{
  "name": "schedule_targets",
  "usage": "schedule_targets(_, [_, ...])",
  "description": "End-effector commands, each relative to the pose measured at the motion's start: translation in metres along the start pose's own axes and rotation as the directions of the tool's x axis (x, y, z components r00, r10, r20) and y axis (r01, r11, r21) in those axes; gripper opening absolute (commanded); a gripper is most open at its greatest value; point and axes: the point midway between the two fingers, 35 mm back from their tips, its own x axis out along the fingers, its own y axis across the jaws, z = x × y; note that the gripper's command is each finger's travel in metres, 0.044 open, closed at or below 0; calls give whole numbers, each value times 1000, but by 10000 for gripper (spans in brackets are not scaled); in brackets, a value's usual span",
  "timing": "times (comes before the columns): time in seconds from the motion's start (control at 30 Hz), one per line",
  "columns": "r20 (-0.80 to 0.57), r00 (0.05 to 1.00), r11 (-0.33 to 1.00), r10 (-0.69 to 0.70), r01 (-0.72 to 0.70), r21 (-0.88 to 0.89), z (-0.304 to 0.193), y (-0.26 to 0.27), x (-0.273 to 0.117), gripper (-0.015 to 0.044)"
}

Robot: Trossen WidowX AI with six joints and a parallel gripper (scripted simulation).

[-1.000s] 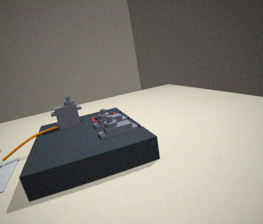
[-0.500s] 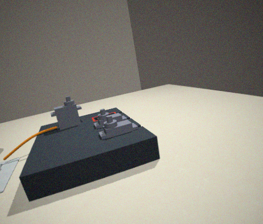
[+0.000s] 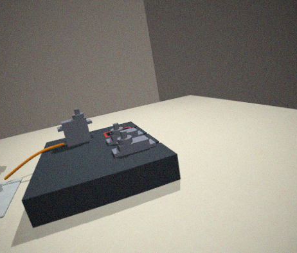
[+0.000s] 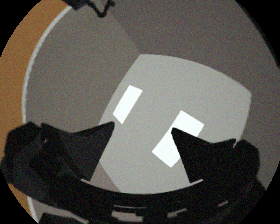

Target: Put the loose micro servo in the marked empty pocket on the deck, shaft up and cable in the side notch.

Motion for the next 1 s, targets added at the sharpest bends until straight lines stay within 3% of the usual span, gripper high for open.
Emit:
schedule_targets(0.0, [49, 998, 998, -49, 51, -41, 12, -13, -6, 440])
schedule_targets(0.4, [217, 952, 947, -214, 257, -195, 48, -55, -35, 440])
schedule_targets(0.97, [408, 808, 764, -425, 562, -317, 84, -109, -95, 440])
